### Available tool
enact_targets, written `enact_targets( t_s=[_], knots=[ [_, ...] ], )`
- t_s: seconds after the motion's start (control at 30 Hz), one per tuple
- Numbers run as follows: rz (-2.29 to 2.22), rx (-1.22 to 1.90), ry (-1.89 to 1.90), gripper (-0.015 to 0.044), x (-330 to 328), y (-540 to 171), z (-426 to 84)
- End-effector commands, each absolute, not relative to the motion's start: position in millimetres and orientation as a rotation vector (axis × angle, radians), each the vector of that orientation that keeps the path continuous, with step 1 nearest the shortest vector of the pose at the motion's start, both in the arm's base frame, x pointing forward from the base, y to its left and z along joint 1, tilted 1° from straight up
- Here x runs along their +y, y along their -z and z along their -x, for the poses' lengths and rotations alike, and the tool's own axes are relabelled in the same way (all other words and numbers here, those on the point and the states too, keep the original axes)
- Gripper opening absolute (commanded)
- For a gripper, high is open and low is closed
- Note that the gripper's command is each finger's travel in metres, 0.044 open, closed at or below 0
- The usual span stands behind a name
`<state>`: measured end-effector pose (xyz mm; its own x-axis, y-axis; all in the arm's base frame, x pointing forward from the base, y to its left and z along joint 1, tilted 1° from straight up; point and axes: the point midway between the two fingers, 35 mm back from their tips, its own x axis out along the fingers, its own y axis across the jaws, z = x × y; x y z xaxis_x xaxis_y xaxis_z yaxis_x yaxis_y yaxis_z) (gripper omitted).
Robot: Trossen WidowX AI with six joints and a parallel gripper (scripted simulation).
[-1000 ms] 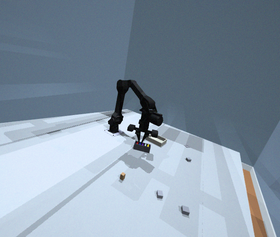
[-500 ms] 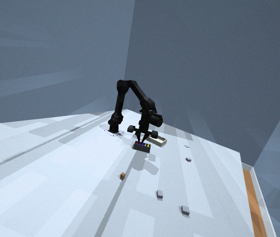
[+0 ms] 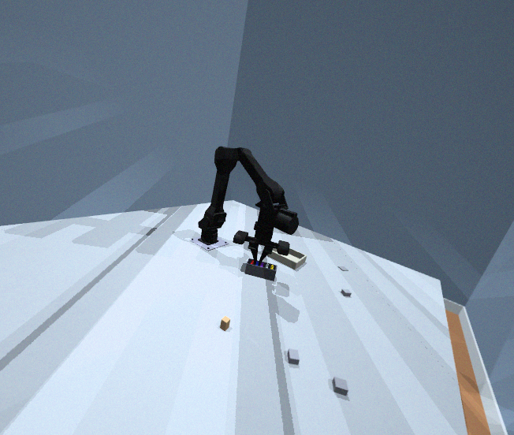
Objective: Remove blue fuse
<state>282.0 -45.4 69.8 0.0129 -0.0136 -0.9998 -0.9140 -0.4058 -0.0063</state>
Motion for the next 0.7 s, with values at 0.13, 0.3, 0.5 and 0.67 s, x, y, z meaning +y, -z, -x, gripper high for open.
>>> enact_targets(
  t_s=[0.13,0.3,0.5,0.67],
  knots=[
    [1.528,0.986,-1.494,0.0,-45.4,-70.0,-282.2],
    [1.528,0.986,-1.494,0.0,-45.4,-71.7,-282.3],
    [1.528,0.985,-1.495,0.0,-45.4,-74.6,-282.4],
    [1.528,0.985,-1.495,0.0,-45.4,-77.1,-282.5]
  ],
)
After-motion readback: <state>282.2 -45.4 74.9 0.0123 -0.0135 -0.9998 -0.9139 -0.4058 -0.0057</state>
